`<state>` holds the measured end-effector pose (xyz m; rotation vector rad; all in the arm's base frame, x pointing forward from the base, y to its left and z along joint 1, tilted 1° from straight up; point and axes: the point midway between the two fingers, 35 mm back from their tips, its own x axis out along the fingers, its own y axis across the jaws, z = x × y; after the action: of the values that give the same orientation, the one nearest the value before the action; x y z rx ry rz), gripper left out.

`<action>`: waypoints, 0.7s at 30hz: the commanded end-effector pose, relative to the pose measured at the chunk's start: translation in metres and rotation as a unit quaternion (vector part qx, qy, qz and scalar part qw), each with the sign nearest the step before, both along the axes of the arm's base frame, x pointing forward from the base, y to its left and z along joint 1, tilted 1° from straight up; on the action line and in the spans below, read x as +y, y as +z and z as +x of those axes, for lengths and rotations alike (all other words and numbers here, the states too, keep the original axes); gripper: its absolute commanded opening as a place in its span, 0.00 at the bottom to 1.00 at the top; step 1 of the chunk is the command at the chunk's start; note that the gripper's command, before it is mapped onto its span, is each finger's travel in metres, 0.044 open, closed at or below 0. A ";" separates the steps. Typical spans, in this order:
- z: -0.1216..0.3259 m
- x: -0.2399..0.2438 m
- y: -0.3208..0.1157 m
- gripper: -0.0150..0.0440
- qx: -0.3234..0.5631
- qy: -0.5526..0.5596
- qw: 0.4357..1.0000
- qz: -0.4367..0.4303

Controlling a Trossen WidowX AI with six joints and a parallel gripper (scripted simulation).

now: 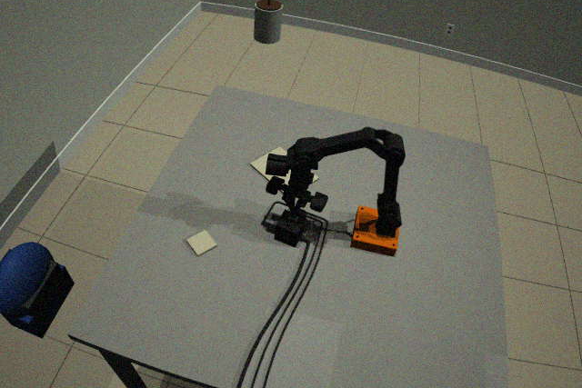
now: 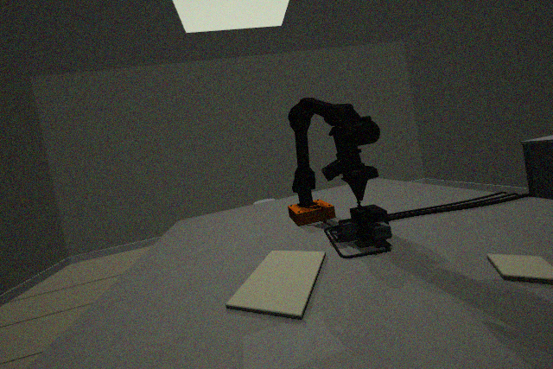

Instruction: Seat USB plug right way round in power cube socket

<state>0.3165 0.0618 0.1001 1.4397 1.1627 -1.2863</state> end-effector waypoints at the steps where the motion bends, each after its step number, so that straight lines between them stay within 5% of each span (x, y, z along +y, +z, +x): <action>1: 0.000 0.001 -0.001 0.25 -0.001 0.003 1.000 0.002; 21: 0.000 0.001 -0.003 0.25 -0.001 0.003 1.000 0.002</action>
<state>0.3164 0.0620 0.0985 1.4411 1.1639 -1.2852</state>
